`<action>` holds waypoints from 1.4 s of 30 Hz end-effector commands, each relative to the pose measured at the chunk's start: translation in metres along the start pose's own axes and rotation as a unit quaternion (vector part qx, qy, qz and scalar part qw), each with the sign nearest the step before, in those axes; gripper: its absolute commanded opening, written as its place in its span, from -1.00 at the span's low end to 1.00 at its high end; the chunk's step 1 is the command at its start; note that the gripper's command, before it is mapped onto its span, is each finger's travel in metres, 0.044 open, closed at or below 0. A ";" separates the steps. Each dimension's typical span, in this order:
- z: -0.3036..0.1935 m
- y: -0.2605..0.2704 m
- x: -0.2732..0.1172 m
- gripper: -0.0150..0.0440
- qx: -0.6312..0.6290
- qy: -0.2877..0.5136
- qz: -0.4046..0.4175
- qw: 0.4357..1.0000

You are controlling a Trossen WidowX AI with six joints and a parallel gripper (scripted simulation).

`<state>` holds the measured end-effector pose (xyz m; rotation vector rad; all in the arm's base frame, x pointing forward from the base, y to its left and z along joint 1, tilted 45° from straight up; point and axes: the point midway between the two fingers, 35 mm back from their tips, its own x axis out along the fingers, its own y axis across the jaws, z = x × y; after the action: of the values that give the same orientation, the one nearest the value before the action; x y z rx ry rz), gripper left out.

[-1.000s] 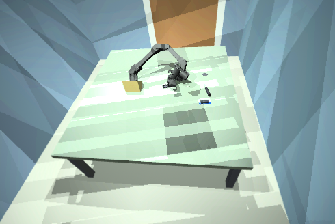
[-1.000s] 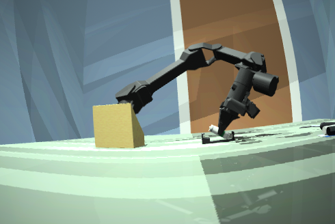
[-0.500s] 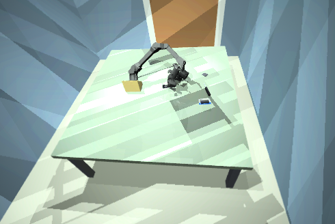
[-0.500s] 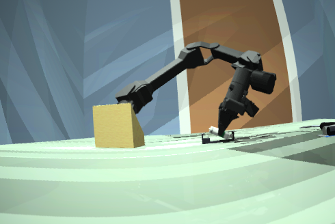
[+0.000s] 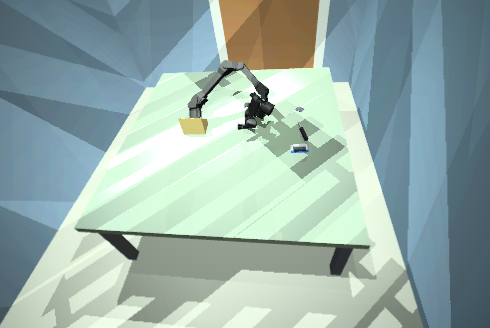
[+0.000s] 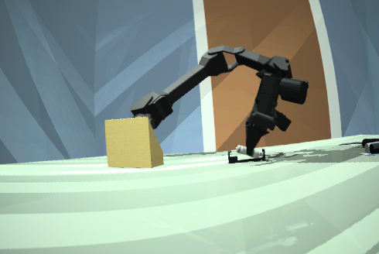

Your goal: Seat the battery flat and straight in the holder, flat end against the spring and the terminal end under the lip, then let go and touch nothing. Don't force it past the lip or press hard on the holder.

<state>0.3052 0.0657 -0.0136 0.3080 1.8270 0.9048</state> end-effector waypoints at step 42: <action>-0.001 -0.001 0.007 -0.29 -0.004 -0.114 -0.007 0.993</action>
<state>0.2989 0.0674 -0.0196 0.3706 1.6444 0.8329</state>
